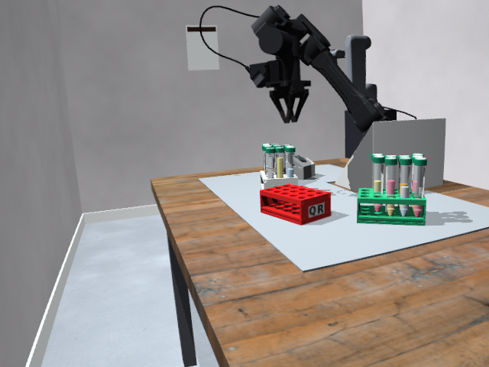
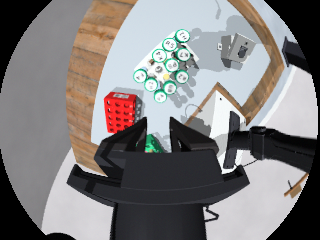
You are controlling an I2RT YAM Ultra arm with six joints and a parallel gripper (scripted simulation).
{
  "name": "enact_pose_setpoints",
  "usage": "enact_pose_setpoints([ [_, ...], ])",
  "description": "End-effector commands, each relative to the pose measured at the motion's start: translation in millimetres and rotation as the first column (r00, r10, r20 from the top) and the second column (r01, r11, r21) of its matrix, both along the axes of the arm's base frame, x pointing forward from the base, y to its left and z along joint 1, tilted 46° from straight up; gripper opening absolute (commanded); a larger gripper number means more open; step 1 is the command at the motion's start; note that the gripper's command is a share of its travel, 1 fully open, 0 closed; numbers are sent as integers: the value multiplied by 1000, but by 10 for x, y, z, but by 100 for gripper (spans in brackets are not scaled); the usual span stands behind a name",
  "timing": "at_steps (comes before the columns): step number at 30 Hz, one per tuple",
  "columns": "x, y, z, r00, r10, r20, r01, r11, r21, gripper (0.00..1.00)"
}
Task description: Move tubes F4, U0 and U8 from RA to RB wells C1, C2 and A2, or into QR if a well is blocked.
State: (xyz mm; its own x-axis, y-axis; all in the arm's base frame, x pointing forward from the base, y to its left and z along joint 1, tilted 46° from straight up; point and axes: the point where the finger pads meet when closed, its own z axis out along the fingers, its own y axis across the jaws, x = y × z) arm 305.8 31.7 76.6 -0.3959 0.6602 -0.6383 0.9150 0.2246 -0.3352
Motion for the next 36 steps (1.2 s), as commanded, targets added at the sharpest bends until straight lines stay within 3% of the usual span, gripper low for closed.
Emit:
enact_pose_setpoints([
  [1,44,82,153,999,29,32,-30,1000,7,30],
  [2,44,82,153,999,29,32,-30,1000,7,30],
  [3,9,131,-1,998,49,-34,-49,999,6,30],
  [6,24,275,-161,990,120,-81,-117,993,30,30],
  [11,-22,484,-390,952,235,-194,-228,972,60,30],
  [13,-22,484,-390,952,235,-194,-228,972,60,30],
  [16,-51,613,-530,917,302,-259,-291,953,84,30],
  [23,-114,895,-838,801,449,-396,-423,893,156,30],
  [28,-100,876,-698,697,543,-468,-507,835,214,30],
  [30,-100,876,-698,697,543,-468,-507,835,214,30],
  [36,-88,858,-693,544,633,-550,-583,757,295,30],
])
